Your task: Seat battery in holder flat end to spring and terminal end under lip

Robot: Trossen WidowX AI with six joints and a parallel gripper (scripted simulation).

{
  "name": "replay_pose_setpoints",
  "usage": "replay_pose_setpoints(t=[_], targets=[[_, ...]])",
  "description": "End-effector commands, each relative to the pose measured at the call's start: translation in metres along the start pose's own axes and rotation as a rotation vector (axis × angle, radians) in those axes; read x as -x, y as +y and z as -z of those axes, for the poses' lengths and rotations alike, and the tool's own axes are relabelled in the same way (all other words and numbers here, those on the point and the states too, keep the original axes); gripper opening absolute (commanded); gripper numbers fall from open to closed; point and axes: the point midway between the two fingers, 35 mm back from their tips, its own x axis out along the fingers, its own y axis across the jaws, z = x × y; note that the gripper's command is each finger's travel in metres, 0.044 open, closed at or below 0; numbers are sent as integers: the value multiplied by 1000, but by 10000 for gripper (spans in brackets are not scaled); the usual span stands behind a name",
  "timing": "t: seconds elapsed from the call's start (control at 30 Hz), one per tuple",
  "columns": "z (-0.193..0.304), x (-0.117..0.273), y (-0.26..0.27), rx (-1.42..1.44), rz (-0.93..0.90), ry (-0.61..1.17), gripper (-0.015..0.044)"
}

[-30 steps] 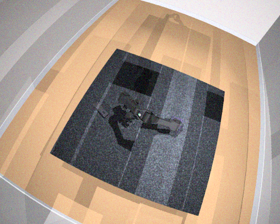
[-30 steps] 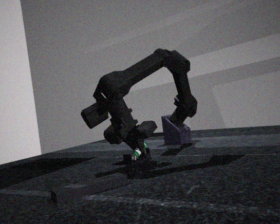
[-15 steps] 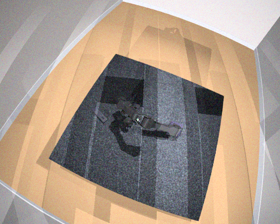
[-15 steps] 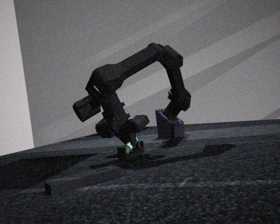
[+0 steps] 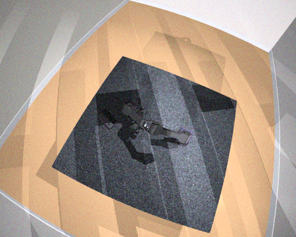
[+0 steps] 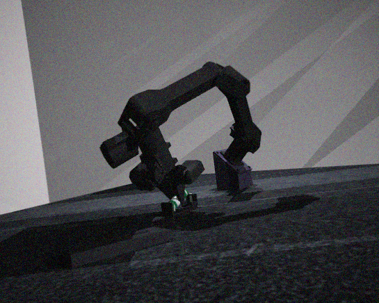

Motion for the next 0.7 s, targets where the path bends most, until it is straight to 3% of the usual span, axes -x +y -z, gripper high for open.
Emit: replay_pose_setpoints(t=[0.0,0.67], targets=[[-4,2,2,18,11,-13,75],[-5,-1,0,12,22,-88,75]])
